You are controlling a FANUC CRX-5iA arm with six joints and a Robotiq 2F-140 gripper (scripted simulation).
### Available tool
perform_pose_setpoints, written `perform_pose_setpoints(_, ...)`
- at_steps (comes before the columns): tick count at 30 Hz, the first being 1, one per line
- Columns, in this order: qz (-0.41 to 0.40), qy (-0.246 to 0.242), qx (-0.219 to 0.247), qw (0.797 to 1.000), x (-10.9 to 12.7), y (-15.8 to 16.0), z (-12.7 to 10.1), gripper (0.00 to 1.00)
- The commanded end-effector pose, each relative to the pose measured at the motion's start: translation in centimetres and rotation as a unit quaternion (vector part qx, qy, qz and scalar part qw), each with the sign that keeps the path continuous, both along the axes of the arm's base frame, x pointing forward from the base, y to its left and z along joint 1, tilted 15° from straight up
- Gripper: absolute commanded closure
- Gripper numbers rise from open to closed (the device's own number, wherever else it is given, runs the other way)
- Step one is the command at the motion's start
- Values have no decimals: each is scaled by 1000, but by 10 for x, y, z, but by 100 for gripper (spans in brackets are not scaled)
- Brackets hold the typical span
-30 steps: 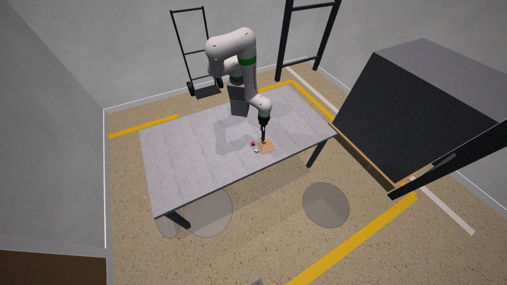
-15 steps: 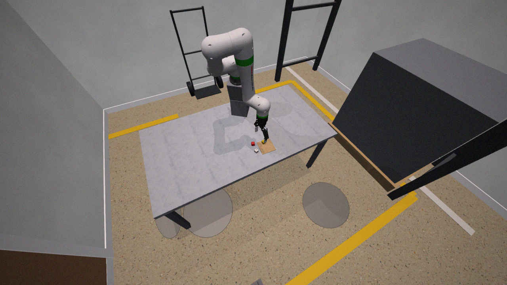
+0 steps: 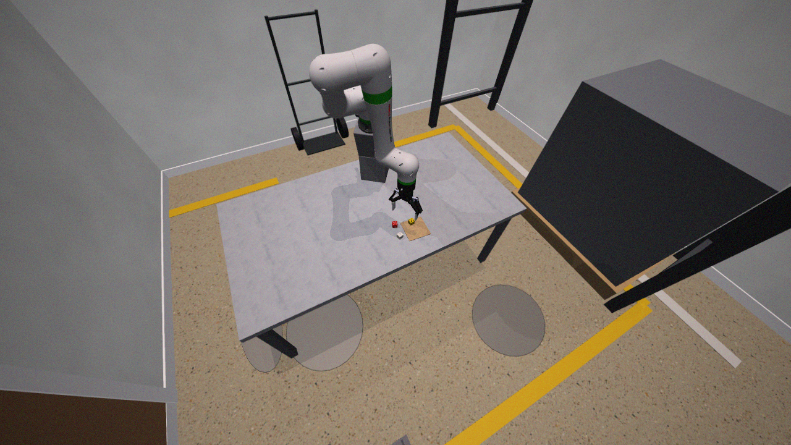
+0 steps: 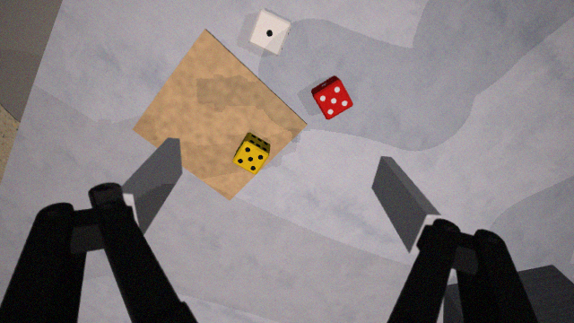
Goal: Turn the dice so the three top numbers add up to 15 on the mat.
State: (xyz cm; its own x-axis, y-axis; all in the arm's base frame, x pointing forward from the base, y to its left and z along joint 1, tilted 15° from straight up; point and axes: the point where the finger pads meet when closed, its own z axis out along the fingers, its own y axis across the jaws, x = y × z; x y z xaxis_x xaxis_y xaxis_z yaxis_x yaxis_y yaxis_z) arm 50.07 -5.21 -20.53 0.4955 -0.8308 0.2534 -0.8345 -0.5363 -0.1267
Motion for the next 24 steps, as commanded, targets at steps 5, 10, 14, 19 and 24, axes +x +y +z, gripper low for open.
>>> perform_pose_setpoints(5,147,40,-38,988,-2,-7,1,0)
perform_pose_setpoints(10,220,51,-55,973,-3,-11,1,0)
perform_pose_setpoints(14,278,60,-68,956,-4,-14,1,0)
perform_pose_setpoints(19,347,71,-84,931,-5,-17,1,0)
perform_pose_setpoints(24,422,82,-102,897,-7,-21,1,0)
